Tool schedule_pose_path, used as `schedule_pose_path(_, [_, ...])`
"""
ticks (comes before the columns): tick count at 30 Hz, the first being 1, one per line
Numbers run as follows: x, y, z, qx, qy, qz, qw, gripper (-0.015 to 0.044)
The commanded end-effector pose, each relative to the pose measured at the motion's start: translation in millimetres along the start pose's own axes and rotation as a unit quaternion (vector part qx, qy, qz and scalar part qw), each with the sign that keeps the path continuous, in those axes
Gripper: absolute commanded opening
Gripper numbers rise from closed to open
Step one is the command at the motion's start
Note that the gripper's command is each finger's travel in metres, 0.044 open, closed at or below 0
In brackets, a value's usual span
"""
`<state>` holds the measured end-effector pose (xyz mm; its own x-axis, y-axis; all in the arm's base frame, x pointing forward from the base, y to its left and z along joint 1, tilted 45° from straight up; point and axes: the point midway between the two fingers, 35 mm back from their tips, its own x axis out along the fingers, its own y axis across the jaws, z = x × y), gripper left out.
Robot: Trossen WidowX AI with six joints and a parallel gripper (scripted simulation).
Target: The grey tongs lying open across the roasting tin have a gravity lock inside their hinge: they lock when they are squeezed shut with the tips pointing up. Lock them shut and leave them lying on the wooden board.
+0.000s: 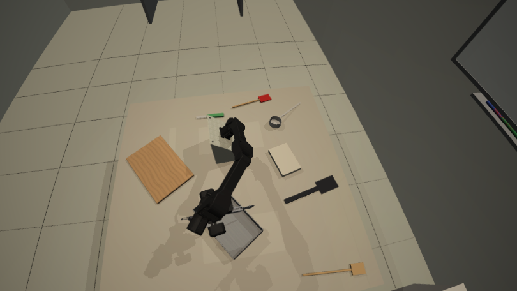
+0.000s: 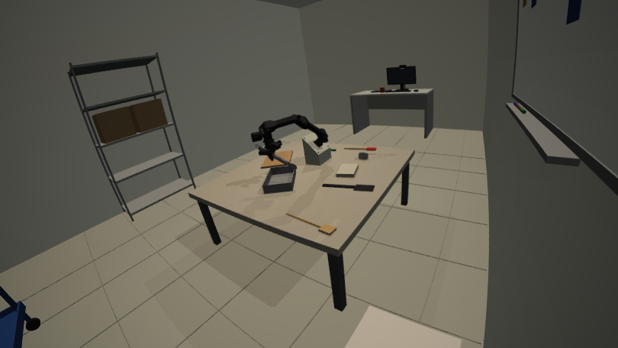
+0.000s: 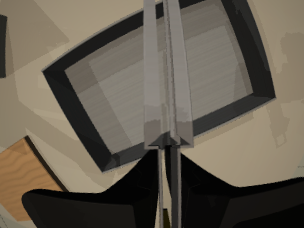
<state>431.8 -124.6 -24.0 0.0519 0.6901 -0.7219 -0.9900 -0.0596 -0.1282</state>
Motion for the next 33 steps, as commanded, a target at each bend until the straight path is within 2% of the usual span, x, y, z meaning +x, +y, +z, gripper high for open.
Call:
schedule_pose_path(1, [-2.3, 5.7, -10.6, 0.094, 0.002, -0.002, 0.996, -0.015])
schedule_pose_path(17, [-5.0, 20.6, -34.5, 0.388, 0.005, -0.004, 0.922, -0.015])
schedule_pose_path(33, [-7.8, 36.5, -57.6, 0.645, 0.006, -0.009, 0.764, -0.015])
